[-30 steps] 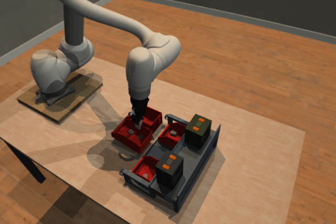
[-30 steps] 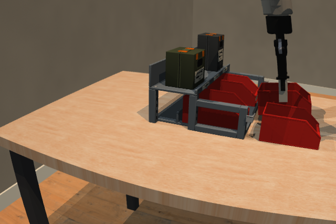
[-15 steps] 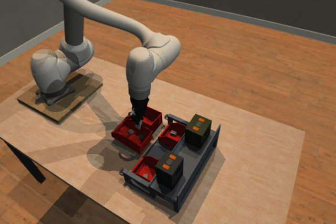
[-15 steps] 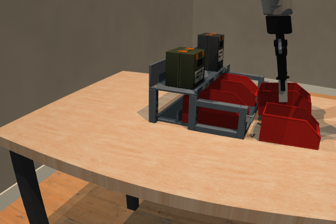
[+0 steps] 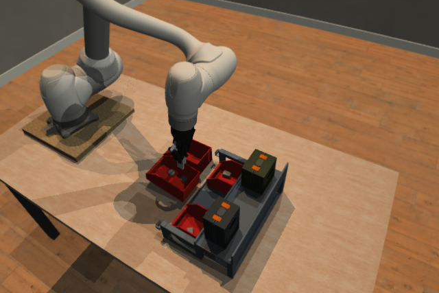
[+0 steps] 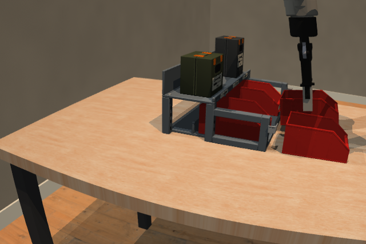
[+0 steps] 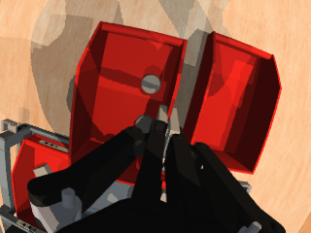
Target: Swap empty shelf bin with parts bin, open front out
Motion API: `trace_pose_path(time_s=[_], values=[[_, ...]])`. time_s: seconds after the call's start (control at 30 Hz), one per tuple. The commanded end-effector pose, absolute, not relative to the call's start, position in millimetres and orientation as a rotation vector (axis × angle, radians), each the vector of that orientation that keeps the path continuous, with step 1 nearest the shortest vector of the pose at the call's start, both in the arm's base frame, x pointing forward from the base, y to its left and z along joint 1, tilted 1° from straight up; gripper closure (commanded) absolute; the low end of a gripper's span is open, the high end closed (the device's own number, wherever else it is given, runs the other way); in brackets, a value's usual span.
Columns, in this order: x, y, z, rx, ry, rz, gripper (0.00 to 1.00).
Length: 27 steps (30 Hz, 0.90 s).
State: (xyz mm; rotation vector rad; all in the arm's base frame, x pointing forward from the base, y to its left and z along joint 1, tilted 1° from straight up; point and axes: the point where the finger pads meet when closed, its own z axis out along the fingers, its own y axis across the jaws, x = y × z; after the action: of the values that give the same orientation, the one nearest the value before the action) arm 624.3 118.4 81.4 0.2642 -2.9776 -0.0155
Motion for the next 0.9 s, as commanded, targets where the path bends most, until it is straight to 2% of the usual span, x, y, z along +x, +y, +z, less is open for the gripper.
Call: trace_pose_path(time_s=[0.0, 0.87], values=[[625, 119, 82, 0.264, -2.978, -0.016, 0.90], [641, 121, 81, 0.264, -2.978, -0.016, 0.90]])
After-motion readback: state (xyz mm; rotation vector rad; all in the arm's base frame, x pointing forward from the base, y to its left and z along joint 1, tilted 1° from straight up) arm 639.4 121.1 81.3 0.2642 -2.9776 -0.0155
